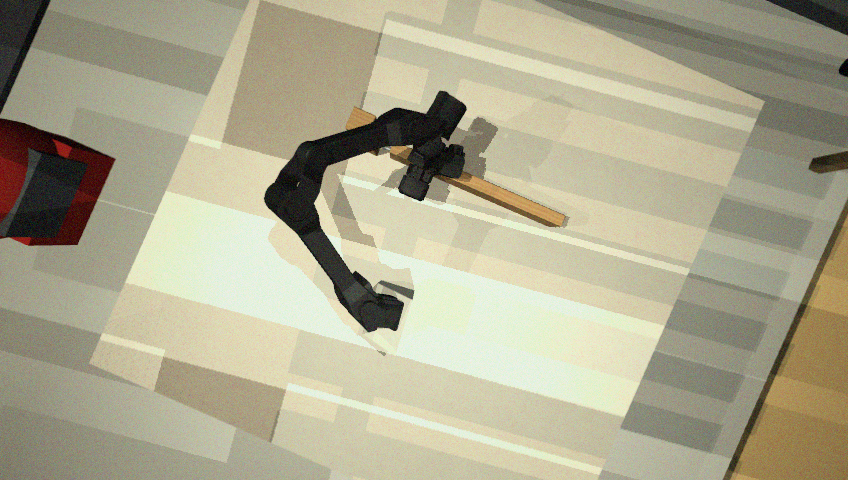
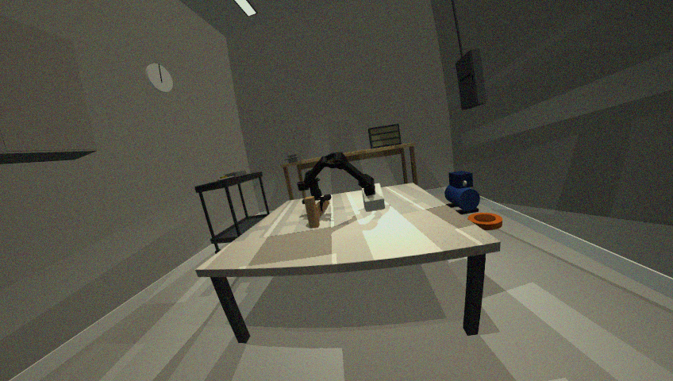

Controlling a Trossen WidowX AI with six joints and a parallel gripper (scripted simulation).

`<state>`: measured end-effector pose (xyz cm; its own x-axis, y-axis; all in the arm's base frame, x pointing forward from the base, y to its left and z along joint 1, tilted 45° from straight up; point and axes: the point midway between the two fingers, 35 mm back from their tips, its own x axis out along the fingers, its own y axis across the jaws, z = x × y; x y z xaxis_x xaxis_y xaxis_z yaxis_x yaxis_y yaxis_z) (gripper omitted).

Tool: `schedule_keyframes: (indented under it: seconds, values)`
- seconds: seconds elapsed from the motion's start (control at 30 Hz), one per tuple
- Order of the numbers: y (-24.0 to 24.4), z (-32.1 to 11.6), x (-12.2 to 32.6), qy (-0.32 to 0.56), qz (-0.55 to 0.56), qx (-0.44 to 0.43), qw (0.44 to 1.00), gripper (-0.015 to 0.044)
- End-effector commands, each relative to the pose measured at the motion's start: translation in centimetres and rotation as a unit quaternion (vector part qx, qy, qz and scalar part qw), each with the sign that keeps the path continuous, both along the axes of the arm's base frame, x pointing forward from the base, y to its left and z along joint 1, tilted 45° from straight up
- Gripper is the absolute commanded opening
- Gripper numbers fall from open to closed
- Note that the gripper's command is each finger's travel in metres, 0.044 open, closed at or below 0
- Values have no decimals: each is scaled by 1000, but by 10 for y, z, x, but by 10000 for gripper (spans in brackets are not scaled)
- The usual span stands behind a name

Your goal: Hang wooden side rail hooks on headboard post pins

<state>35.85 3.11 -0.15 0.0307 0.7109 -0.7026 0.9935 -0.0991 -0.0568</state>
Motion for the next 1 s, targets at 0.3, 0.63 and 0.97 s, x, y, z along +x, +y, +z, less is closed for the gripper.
schedule_keyframes:
  seconds: [0.3, 0.63, 0.97]
  values:
    - [-5, 4, 3, -9, -2, -5, 1000, 0]
    - [-4, 4, 5, -9, -2, -5, 1000, 0]
    - [-3, 4, 6, -9, -2, -5, 1000, 0]
